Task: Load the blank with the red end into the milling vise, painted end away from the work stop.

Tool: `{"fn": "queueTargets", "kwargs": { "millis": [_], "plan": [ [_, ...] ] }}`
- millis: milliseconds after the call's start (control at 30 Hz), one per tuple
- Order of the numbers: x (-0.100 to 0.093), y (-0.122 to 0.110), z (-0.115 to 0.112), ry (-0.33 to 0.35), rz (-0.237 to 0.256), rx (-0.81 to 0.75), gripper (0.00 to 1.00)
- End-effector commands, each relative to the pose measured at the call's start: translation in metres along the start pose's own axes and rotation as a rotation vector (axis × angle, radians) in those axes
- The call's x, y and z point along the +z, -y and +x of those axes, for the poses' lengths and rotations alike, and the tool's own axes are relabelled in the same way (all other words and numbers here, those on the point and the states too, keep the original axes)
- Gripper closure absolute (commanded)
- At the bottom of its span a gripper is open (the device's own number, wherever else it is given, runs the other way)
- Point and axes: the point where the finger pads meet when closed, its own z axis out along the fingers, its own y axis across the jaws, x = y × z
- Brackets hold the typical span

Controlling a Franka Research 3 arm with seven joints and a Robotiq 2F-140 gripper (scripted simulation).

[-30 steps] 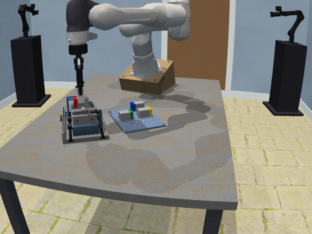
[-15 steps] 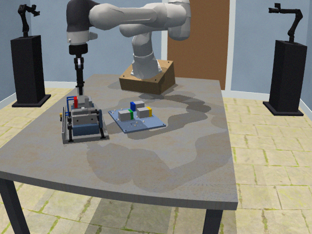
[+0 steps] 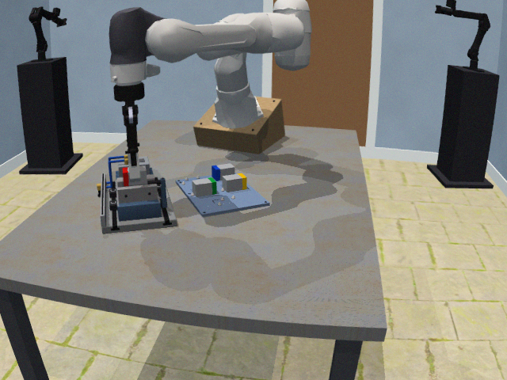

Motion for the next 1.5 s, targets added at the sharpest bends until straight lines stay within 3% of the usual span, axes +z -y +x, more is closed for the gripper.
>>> {"fn": "queueTargets", "kwargs": {
  "millis": [0,1467],
  "plan": [
    [-0.0008,-0.001,-0.003,0.008,-0.006,-0.005,1.0],
    [-0.0084,-0.0018,-0.0045,0.008,-0.006,-0.005,1.0]
  ]
}}
